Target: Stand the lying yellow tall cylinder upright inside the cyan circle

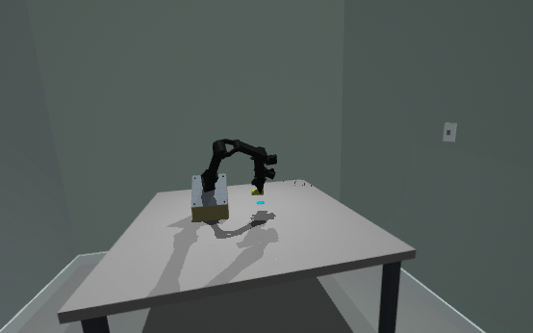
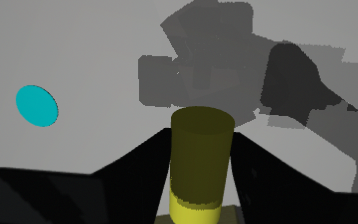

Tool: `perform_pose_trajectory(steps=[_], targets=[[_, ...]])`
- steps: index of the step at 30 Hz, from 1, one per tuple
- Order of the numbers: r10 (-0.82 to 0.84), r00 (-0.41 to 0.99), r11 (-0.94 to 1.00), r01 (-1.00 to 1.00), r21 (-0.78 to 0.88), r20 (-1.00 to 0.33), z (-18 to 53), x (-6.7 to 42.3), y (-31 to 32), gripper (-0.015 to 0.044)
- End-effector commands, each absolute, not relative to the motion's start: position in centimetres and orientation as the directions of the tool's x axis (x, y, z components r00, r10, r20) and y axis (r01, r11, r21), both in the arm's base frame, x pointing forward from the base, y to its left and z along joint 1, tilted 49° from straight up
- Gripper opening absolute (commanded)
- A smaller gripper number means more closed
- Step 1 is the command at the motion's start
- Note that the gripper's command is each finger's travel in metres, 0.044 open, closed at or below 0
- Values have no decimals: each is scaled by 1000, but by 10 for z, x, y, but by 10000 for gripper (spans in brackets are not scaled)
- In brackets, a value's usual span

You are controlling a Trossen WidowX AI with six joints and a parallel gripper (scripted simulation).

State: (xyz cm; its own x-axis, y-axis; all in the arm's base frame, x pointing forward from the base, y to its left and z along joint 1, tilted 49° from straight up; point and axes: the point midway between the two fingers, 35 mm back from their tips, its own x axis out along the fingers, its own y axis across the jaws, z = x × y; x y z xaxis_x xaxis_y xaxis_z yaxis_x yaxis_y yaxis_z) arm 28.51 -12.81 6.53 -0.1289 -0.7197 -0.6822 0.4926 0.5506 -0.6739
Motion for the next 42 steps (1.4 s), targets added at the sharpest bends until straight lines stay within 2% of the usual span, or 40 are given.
perform_pose_trajectory(steps=[1, 21, 42], targets=[[-715, -133, 590, 413, -694, -687, 57, 292, -121, 105], [-708, -136, 693, 59, -719, -693, 24, 319, -90, 105], [-707, -144, 695, -319, -644, -692, -17, 339, -55, 105]])
